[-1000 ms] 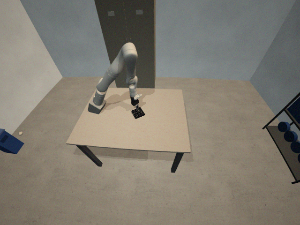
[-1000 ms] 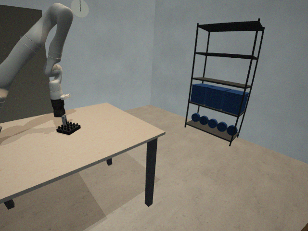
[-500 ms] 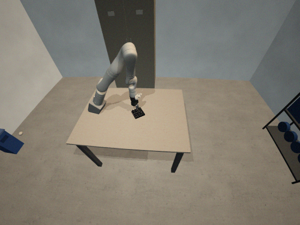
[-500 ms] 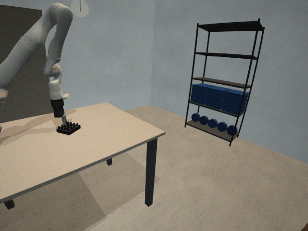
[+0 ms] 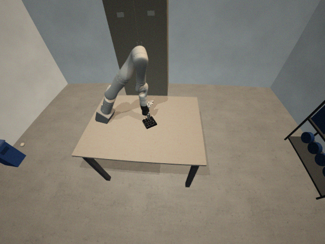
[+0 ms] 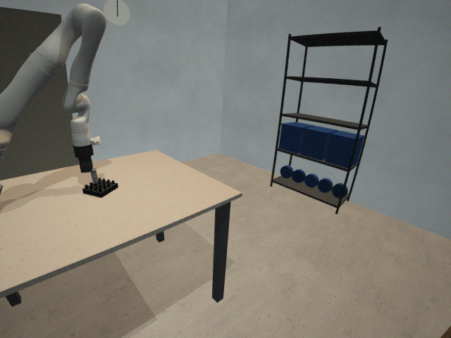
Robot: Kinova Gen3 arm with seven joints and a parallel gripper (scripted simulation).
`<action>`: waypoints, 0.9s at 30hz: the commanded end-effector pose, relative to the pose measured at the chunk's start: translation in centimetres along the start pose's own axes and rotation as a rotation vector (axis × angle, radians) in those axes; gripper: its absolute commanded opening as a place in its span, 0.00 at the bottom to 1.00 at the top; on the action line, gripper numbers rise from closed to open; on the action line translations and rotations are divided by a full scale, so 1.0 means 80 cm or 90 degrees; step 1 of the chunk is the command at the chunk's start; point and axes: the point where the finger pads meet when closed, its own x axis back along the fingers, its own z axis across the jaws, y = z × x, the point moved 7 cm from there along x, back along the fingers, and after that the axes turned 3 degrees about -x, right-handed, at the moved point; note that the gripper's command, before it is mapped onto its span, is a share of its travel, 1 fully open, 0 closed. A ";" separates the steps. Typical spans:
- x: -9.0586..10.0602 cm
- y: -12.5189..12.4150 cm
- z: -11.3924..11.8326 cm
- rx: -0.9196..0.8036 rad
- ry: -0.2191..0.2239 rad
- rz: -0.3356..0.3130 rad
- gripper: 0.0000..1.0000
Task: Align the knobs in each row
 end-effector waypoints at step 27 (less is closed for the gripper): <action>0.000 0.000 0.000 0.254 0.000 -0.001 0.30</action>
